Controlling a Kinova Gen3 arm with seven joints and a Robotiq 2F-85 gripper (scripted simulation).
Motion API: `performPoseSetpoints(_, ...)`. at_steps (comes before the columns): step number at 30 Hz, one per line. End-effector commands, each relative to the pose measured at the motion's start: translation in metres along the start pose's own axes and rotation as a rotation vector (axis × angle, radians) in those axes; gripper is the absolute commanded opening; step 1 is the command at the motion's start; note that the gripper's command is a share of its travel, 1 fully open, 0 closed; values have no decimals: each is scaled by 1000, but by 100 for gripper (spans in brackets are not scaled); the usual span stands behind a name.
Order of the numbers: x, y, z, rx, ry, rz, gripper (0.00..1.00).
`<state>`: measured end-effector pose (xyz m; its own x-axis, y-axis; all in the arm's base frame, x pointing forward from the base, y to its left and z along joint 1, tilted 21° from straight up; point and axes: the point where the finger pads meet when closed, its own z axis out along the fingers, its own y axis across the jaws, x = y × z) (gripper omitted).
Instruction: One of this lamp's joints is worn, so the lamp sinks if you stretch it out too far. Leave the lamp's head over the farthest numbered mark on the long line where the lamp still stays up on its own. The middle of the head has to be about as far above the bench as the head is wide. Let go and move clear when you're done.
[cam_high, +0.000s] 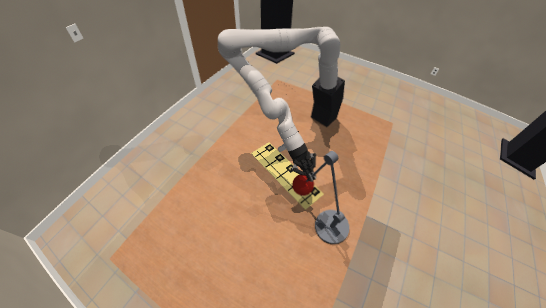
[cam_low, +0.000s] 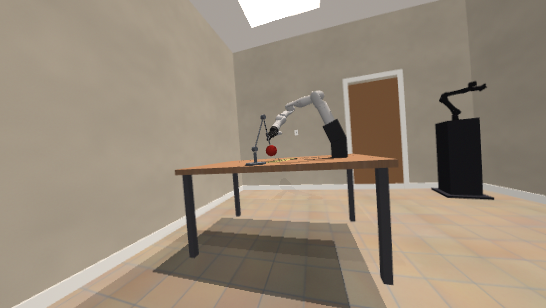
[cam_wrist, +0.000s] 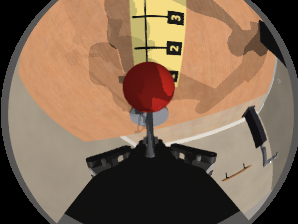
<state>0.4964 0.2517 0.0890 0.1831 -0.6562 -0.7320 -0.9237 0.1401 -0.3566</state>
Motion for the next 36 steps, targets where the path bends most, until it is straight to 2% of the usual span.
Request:
performPoseSetpoints(1, 7, -2, -7, 7, 6, 3, 0)
performPoseSetpoints(14, 29, -1, -28, 9, 6, 5, 0)
performPoseSetpoints(33, 33, -3, -31, 9, 6, 5, 0)
performPoseSetpoints(34, 33, -3, -31, 9, 6, 5, 100)
performPoseSetpoints(36, 32, -2, -30, 7, 5, 5, 100)
